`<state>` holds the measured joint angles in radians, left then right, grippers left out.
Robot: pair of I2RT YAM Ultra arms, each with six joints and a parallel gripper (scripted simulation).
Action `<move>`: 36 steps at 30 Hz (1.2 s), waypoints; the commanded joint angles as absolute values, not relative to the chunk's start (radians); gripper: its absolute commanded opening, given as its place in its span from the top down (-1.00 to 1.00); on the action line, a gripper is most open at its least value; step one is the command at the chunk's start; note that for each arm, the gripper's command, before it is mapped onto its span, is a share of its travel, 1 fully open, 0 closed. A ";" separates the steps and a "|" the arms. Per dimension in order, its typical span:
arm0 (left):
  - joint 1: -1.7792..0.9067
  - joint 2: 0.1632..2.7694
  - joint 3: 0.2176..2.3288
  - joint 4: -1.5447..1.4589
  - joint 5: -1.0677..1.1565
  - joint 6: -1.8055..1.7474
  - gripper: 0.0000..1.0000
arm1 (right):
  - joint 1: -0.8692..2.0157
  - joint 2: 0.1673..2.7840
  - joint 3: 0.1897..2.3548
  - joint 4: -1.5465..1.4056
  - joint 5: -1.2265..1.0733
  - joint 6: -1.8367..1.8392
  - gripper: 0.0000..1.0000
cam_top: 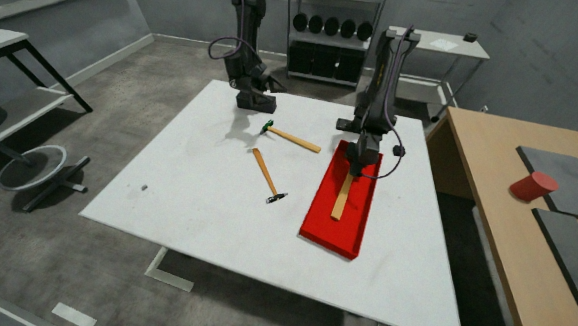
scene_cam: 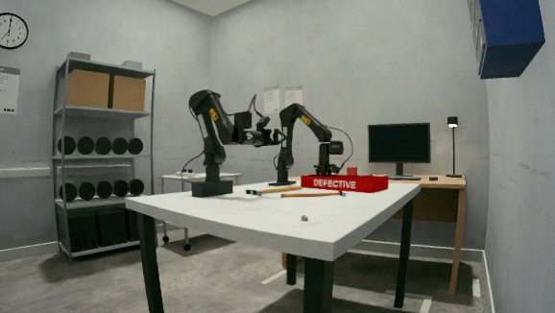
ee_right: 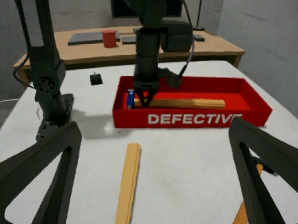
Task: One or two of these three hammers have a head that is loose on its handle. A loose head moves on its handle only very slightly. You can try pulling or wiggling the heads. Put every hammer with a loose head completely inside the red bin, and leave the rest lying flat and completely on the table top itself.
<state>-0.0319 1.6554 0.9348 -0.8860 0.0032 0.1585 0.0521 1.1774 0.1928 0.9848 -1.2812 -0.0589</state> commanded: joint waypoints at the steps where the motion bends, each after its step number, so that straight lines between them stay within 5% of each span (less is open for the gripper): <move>1: -0.042 1.635 0.950 -0.872 0.009 0.162 0.71 | 0.042 1.190 0.180 0.990 -1.293 -0.050 -1.00; 24: -0.033 1.623 0.895 -0.818 0.008 0.167 0.71 | 0.042 1.190 0.180 0.990 -1.293 -0.050 -1.00; 25: -0.033 1.623 0.894 -0.818 0.008 0.167 0.48 | 0.042 1.190 0.180 0.990 -1.293 -0.050 -1.00; 27: -0.033 1.623 0.894 -0.818 0.008 0.167 0.48 | 0.042 1.190 0.180 0.990 -1.293 -0.050 -1.00; 31: -0.033 1.619 0.908 -0.831 0.009 0.163 -0.14 | 0.042 1.190 0.180 0.990 -1.293 -0.050 -1.00; 36: -0.042 1.600 0.933 -0.850 0.010 0.152 -0.17 | 0.042 1.190 0.180 0.990 -1.293 -0.050 -1.00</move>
<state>-0.0319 1.6466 0.9051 -0.8345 0.0032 0.1604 0.0521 1.1774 0.1928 0.9848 -1.2812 -0.0589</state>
